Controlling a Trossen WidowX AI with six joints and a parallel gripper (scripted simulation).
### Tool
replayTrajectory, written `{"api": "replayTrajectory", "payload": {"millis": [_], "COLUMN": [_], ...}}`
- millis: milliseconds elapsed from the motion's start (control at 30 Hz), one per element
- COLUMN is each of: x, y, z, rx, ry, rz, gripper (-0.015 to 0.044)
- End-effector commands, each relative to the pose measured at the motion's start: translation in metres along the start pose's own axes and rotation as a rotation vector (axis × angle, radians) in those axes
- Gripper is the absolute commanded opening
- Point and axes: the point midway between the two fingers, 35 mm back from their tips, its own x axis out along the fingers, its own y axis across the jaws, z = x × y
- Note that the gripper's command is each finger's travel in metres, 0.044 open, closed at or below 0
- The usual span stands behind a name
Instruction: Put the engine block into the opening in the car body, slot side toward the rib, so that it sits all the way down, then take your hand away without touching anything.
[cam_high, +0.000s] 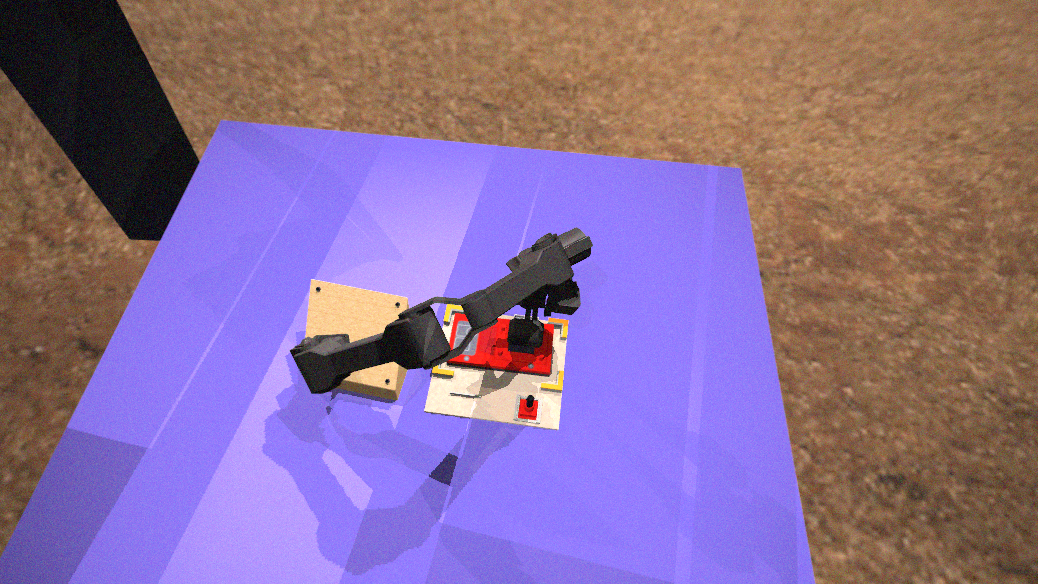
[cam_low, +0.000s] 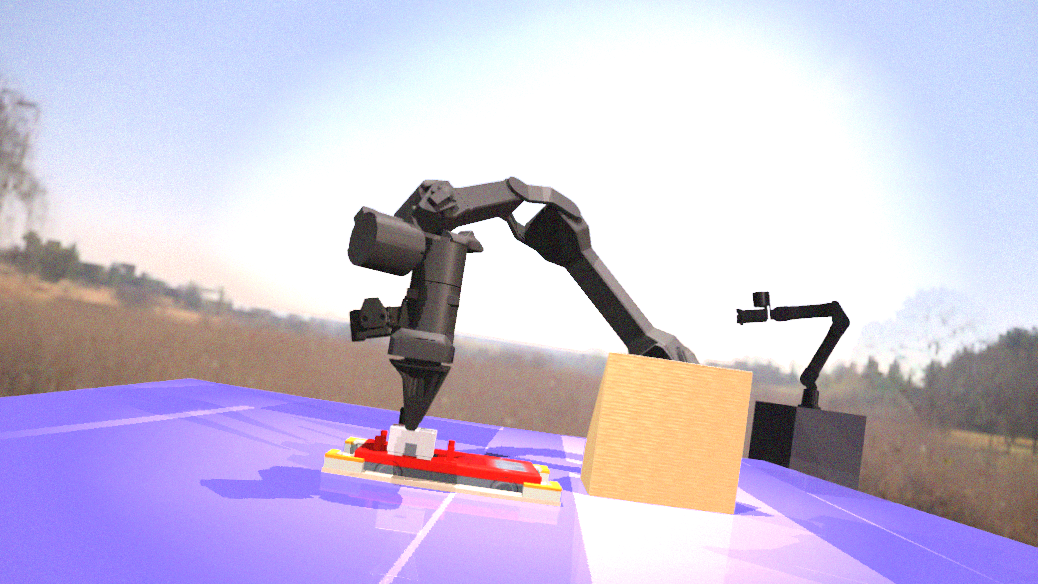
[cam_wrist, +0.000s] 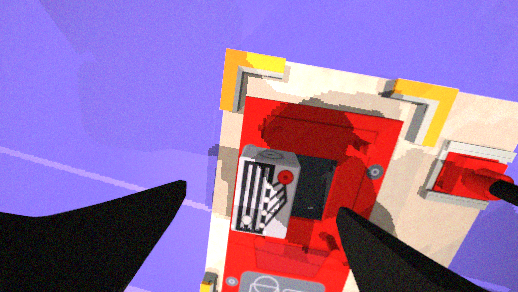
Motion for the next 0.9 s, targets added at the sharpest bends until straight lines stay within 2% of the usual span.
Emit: {"api": "replayTrajectory", "payload": {"millis": [0, 200, 533, 800, 867], "x": [0.0063, 0.0134, 0.0134, 0.0134, 0.0129], "y": [-0.0009, -0.0011, -0.0011, -0.0011, -0.0011], "z": [-0.0011, -0.0013, -0.0013, -0.0013, -0.0012], "rx": [-0.008, -0.008, -0.008, -0.008, -0.008], "ry": [-0.001, -0.001, -0.001, -0.001, -0.001], "rz": [-0.007, -0.008, -0.008, -0.008, -0.008], "gripper": [0.044, 0.044, 0.0177, 0.0124, 0.0072]}}
